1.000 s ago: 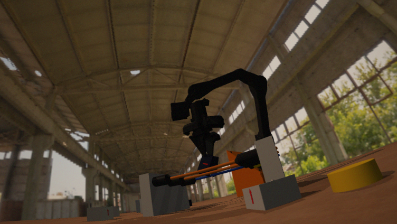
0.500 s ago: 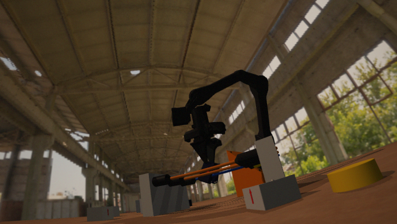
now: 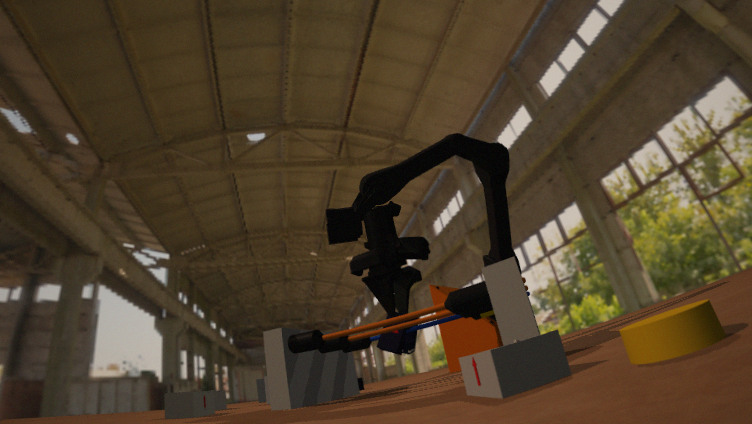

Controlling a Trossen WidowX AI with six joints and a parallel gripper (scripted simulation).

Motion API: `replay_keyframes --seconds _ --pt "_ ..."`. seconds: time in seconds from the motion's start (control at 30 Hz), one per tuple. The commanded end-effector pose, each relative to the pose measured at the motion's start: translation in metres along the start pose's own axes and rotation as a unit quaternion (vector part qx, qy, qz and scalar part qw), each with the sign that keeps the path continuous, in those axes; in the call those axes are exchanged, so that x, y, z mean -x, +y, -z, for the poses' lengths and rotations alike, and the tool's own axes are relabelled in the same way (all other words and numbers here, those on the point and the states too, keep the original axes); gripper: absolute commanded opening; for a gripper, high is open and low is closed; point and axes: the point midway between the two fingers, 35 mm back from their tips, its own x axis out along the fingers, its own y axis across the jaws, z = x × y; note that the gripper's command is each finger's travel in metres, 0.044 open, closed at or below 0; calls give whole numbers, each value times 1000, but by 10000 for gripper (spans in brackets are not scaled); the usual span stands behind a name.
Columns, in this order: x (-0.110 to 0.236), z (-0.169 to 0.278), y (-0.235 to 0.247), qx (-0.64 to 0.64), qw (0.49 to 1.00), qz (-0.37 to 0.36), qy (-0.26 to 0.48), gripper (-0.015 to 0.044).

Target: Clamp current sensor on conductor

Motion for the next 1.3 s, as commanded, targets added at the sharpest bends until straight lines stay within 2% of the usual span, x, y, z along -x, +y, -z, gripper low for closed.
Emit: replay_keyframes --seconds 0.0,1.2,1.27 --pt "1 0 0 0 1000 1 0 0" --pt "1 0 0 0 1000 1 0 0" --pt "1 0 0 0 1000 1 0 53"
